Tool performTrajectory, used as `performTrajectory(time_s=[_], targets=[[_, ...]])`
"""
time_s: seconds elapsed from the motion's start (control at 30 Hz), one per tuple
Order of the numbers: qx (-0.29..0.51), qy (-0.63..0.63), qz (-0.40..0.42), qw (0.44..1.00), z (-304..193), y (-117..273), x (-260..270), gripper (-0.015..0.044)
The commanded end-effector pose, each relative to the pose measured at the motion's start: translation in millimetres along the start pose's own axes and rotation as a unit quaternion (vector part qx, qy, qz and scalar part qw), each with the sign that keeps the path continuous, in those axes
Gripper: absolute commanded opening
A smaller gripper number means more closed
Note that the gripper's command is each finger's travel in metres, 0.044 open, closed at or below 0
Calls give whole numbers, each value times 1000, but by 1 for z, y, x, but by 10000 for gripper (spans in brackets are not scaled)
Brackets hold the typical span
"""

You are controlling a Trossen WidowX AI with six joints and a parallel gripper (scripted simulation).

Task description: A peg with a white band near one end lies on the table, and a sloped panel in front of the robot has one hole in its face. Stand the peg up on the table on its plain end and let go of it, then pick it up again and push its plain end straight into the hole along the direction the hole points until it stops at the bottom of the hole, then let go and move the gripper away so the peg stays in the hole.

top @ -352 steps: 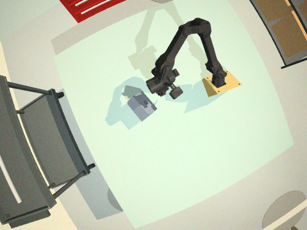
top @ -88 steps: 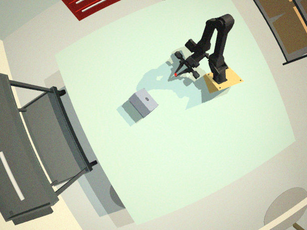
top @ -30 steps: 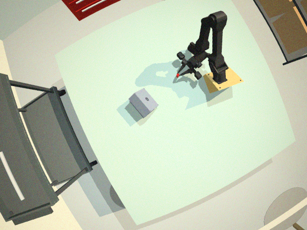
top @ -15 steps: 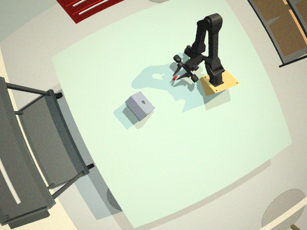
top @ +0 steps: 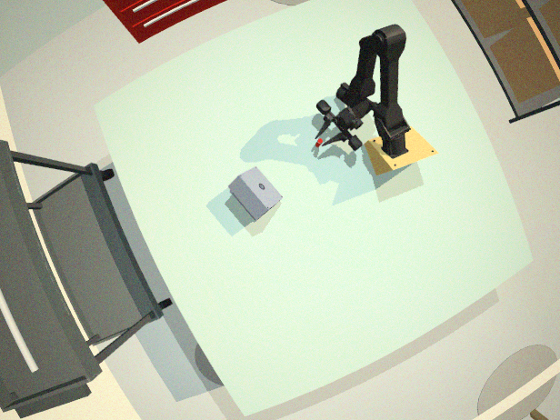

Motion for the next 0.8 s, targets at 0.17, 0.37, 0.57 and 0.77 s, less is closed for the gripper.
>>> performTrajectory(time_s=[0.17, 0.37, 0.57, 0.77], targets=[[0, -1, 0, 1000, 0, 0, 0, 130], [0, -1, 0, 1000, 0, 0, 0, 130], [0, -1, 0, 1000, 0, 0, 0, 130], [0, -1, 0, 1000, 0, 0, 0, 288]])
Point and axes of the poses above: the point midway between the two fingers, 35 mm back from their tips, its own y axis back along the fingers, its own x axis across the jaws, z = x × y, the point moved 6 cm from there along y, back along the fingers, and after that the axes turned 7 degrees about -y, right-handed, at the moved point
